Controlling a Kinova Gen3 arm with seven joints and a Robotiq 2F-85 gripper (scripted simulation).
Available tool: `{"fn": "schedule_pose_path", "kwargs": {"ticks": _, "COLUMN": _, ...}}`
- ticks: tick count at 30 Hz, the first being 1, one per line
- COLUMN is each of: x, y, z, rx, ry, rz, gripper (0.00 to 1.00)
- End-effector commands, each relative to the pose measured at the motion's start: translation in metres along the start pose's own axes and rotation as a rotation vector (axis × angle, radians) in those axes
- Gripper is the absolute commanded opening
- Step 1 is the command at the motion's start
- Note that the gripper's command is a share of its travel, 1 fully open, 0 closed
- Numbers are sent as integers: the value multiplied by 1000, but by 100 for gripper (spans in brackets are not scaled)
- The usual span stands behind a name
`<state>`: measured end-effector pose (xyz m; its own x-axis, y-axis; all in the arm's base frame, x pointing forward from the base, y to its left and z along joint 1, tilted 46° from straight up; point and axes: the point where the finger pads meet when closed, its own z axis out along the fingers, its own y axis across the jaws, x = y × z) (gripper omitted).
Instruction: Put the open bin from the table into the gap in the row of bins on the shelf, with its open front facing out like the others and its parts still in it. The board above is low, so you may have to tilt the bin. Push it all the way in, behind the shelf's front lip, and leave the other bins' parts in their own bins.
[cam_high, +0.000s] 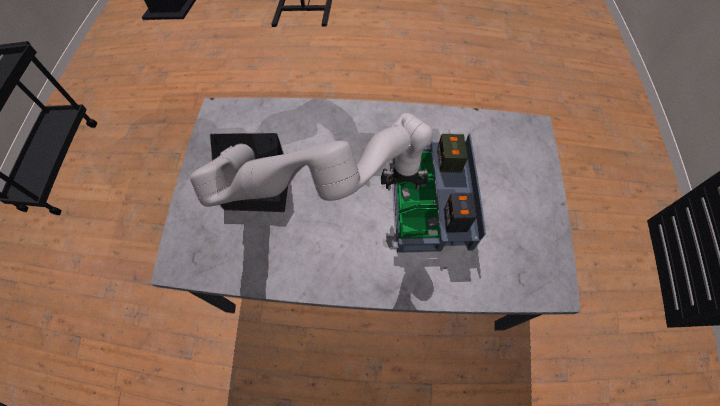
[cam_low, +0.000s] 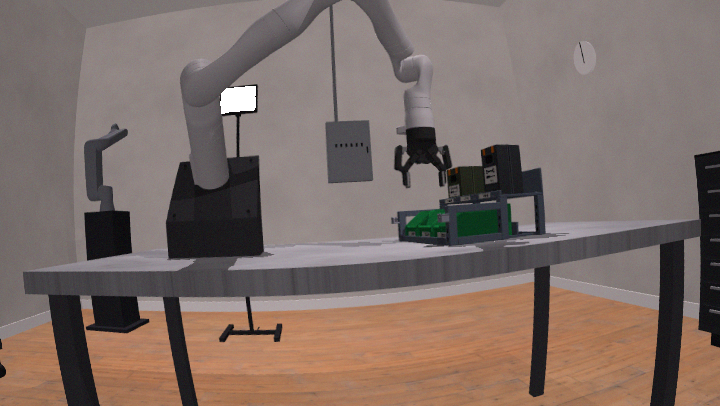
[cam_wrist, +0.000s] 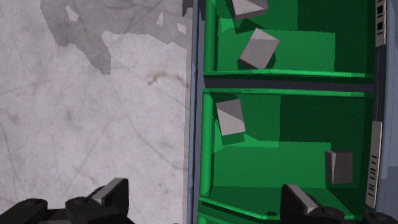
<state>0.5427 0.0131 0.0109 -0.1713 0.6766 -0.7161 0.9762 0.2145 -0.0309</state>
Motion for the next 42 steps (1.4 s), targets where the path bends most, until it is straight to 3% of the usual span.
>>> {"fn": "schedule_pose_path", "kwargs": {"ticks": 1, "x": 0, "y": 1, "z": -6, "rx": -2, "ry": 1, "rz": 0, "gripper": 100}}
{"fn": "schedule_pose_path", "kwargs": {"ticks": 4, "x": 0, "y": 1, "z": -14, "rx": -3, "ry": 1, "rz": 0, "gripper": 100}}
{"fn": "schedule_pose_path", "kwargs": {"ticks": 16, "x": 0, "y": 1, "z": -14, "rx": -3, "ry": 1, "rz": 0, "gripper": 100}}
{"fn": "schedule_pose_path", "kwargs": {"ticks": 21, "x": 0, "y": 1, "z": -5, "rx": -3, "ry": 1, "rz": 0, "gripper": 100}}
{"fn": "schedule_pose_path", "kwargs": {"ticks": 42, "x": 0, "y": 1, "z": -1, "rx": -3, "ry": 1, "rz": 0, "gripper": 100}}
